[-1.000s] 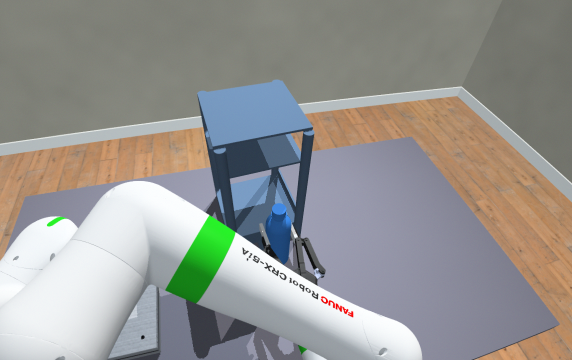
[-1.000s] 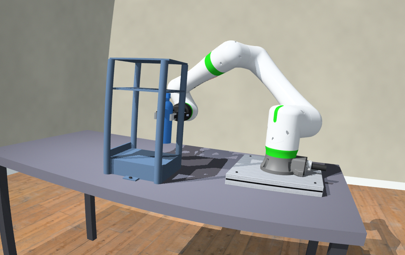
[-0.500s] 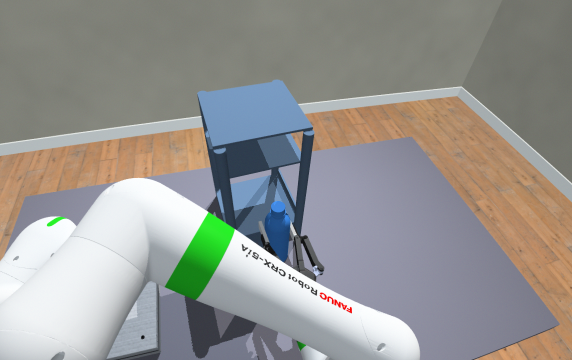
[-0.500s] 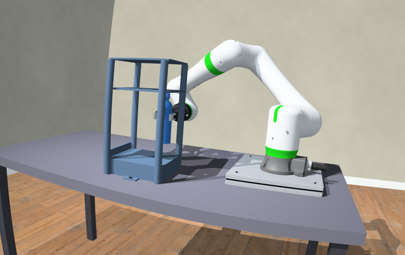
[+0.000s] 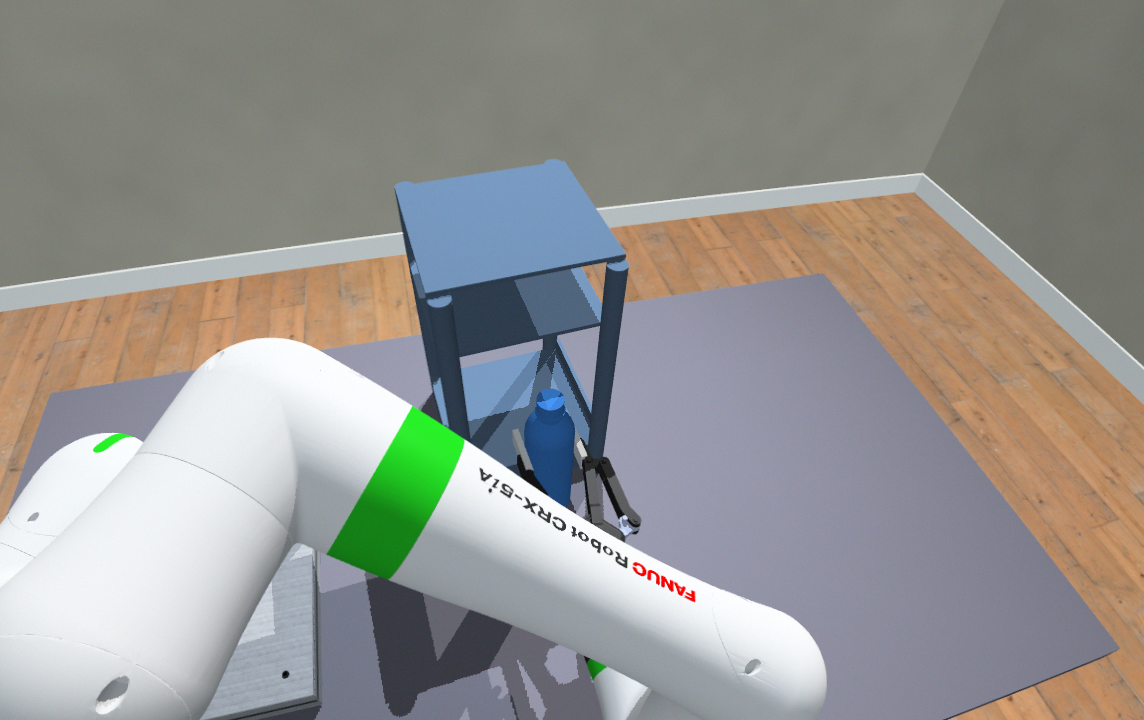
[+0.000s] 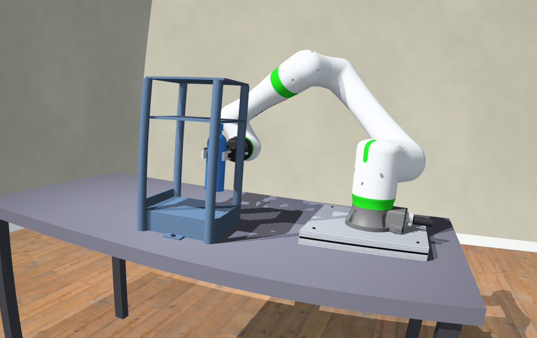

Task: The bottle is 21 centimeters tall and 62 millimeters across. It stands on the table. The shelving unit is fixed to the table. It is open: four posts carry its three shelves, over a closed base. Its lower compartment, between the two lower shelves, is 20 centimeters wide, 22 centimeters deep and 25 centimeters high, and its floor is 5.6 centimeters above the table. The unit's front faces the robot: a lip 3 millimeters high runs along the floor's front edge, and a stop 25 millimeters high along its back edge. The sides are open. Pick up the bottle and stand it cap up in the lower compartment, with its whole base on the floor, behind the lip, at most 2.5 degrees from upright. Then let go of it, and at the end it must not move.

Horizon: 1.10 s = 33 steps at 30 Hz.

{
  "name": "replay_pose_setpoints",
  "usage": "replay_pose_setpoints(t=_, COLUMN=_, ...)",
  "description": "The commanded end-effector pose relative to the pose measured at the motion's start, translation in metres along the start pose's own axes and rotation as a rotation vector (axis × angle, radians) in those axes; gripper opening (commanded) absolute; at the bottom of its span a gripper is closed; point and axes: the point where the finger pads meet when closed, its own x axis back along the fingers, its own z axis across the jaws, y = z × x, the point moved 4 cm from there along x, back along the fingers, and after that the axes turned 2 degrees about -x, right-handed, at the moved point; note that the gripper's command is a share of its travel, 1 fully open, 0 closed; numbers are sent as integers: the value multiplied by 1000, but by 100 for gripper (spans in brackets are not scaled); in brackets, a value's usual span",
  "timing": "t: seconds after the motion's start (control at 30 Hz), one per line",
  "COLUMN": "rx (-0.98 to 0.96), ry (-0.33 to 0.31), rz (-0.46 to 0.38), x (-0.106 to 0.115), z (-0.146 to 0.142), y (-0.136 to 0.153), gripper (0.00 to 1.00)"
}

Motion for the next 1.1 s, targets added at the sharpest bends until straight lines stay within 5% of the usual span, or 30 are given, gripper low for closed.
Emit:
replay_pose_setpoints(t=0.0, rx=0, ry=0, rz=0, x=-7, z=0, y=0, gripper=0)
replay_pose_setpoints(t=1.07, rx=0, ry=0, rz=0, x=-90, z=0, y=0, gripper=0)
